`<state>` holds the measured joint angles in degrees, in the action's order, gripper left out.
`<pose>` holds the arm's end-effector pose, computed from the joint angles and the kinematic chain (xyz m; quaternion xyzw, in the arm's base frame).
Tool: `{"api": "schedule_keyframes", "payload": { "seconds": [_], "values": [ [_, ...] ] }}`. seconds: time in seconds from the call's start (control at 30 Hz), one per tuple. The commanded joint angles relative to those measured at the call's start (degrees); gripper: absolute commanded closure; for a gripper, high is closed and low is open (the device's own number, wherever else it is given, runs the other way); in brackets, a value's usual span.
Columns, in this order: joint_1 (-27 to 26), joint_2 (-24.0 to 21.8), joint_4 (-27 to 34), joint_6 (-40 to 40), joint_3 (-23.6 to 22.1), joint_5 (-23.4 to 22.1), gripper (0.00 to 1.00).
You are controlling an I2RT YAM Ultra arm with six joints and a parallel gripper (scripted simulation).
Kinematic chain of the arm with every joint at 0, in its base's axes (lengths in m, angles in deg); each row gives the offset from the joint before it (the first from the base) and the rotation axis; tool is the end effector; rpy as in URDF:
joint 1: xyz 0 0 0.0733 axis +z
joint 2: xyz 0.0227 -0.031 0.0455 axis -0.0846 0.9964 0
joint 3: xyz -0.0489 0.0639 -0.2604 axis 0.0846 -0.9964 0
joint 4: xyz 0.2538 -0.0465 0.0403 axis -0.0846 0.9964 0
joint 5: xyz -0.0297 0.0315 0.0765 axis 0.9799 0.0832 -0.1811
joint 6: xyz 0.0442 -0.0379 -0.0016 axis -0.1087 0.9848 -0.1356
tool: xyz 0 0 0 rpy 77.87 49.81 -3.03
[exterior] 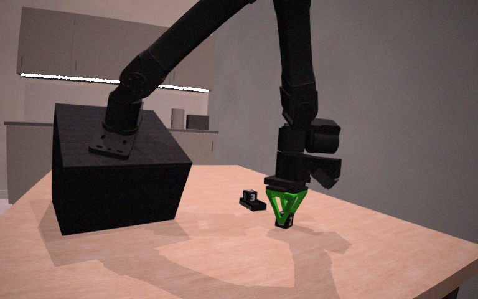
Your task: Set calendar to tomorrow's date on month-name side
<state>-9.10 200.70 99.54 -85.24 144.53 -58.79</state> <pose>0.3485 -0.0414 0.0570 0.4297 0.8725 -0.1462 0.1809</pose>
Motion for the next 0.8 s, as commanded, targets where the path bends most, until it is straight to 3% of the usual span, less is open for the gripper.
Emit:
{"api": "schedule_keyframes", "payload": {
  "seconds": [0.0, 0.67, 0.77],
  "values": [
    [0.2, -0.3, -0.1, 0.0, 0.3, 0.0, 0.74],
    [0.2, -0.3, -0.1, 0.0, 0.3, 0.0, 0.74],
    [0.2, -0.3, -0.1, 0.0, 0.3, 0.0, 0.71]
  ]
}}
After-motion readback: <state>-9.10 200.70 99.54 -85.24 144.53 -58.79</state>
